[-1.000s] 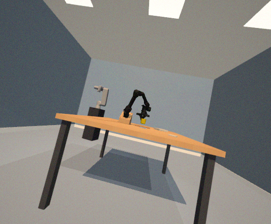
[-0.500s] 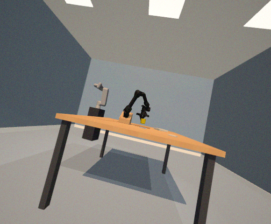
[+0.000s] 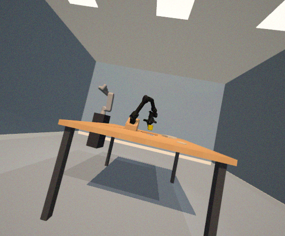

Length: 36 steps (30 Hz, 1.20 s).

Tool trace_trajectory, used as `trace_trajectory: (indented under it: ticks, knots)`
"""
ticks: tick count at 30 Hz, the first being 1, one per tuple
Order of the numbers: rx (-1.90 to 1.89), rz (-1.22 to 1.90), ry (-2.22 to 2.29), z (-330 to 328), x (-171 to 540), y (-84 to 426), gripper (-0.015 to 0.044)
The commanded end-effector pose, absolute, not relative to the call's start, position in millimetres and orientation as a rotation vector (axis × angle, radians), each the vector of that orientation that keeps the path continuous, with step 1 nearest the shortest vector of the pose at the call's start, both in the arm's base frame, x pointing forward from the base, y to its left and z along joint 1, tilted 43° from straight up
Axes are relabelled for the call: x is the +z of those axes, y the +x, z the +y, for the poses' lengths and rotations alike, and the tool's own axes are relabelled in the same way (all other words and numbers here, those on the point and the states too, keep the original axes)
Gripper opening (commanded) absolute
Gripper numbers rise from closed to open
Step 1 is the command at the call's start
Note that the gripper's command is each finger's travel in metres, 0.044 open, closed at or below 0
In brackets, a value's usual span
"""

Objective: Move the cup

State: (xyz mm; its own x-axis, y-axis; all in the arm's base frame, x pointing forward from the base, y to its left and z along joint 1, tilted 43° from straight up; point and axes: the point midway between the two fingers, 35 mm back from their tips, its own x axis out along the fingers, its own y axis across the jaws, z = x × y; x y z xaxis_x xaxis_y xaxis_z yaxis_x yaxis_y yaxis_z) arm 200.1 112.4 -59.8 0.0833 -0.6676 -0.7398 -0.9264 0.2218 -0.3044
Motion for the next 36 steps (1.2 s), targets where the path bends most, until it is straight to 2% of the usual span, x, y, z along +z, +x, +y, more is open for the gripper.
trace_trajectory:
  ticks: [1,11,36]
  knots:
    - [0.386,1.648,-1.506,120.5,-65.3,200.2,0.0000]
    - [0.386,1.648,-1.505,131.8,-76.6,196.5,0.0000]
    - [0.384,1.648,-1.506,105.2,-108.0,199.9,0.0000]
